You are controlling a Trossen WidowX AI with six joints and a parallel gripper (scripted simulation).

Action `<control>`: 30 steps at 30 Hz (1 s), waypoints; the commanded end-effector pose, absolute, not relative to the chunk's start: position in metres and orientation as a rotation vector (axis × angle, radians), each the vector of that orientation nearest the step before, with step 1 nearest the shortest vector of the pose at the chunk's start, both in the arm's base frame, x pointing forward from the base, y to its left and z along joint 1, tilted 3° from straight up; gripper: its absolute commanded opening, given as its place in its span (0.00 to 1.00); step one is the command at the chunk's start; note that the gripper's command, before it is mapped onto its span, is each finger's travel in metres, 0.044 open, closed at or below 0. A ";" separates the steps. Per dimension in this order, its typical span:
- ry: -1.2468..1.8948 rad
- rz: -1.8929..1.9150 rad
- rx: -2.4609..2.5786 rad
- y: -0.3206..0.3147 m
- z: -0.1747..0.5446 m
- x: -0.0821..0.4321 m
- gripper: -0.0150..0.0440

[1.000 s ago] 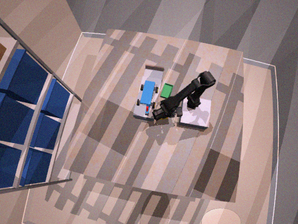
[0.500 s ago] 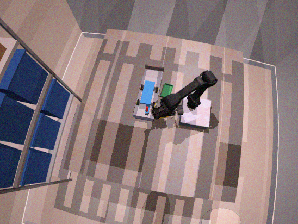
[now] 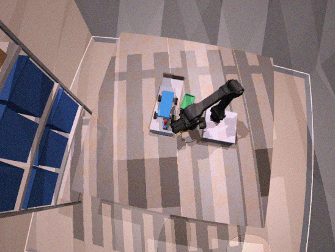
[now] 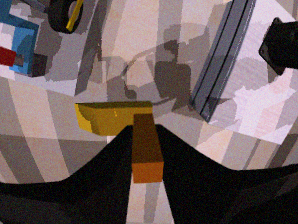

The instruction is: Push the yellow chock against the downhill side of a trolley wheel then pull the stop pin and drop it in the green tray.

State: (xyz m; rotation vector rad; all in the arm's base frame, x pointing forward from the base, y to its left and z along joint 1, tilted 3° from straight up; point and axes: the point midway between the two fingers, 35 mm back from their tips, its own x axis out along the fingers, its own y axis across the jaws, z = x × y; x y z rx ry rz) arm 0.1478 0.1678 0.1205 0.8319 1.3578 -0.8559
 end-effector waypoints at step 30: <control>1.536 -0.124 0.089 0.170 0.125 0.148 0.25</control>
